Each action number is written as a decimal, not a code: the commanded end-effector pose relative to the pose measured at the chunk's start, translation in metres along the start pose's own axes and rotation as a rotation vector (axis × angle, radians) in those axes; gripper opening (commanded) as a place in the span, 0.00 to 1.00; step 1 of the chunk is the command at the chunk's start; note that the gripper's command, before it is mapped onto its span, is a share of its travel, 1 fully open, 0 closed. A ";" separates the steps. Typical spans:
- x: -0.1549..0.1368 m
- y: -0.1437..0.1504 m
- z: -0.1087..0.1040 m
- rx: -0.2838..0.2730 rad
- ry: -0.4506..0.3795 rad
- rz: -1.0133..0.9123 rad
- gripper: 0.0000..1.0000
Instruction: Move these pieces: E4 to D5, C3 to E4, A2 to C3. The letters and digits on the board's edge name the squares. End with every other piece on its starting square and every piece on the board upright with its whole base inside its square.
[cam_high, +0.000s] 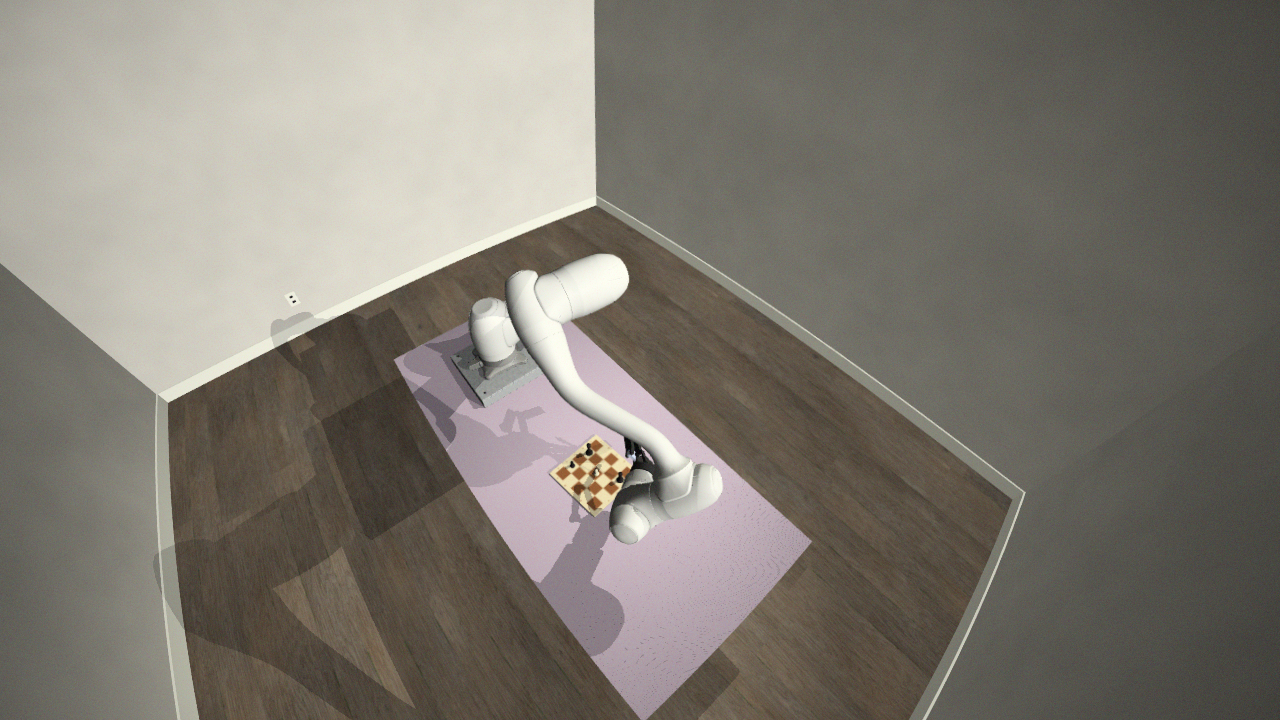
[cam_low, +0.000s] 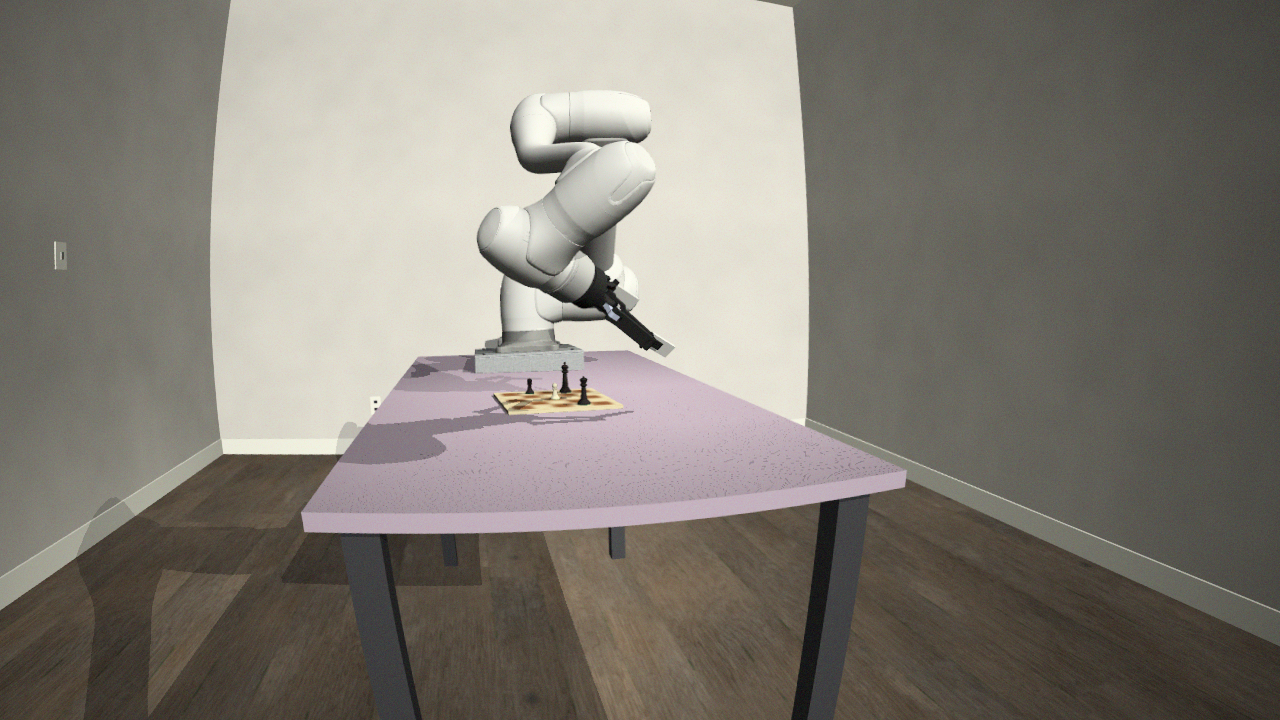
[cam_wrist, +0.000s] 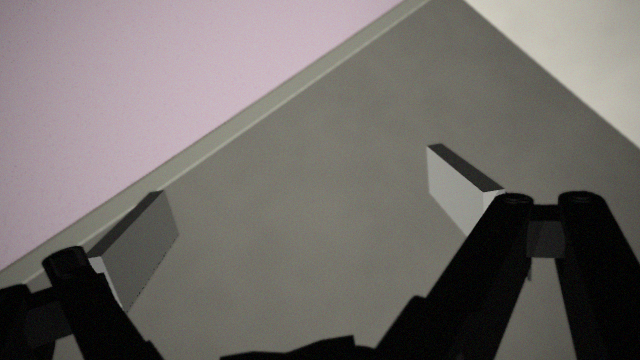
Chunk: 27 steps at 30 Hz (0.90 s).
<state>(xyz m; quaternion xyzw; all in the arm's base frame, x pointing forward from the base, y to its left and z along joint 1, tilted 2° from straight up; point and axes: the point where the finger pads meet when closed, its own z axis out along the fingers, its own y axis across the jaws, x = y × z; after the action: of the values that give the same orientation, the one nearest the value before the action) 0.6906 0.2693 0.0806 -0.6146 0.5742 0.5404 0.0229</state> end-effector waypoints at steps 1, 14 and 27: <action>0.000 0.000 0.000 0.000 0.000 0.000 1.00; 0.000 0.000 0.000 0.000 0.000 0.000 1.00; 0.010 0.004 0.029 0.119 0.454 0.033 1.00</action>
<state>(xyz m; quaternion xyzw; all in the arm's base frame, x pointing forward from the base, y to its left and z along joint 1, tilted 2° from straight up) 0.6813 0.2735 0.0735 -0.6718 0.5935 0.4422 -0.0291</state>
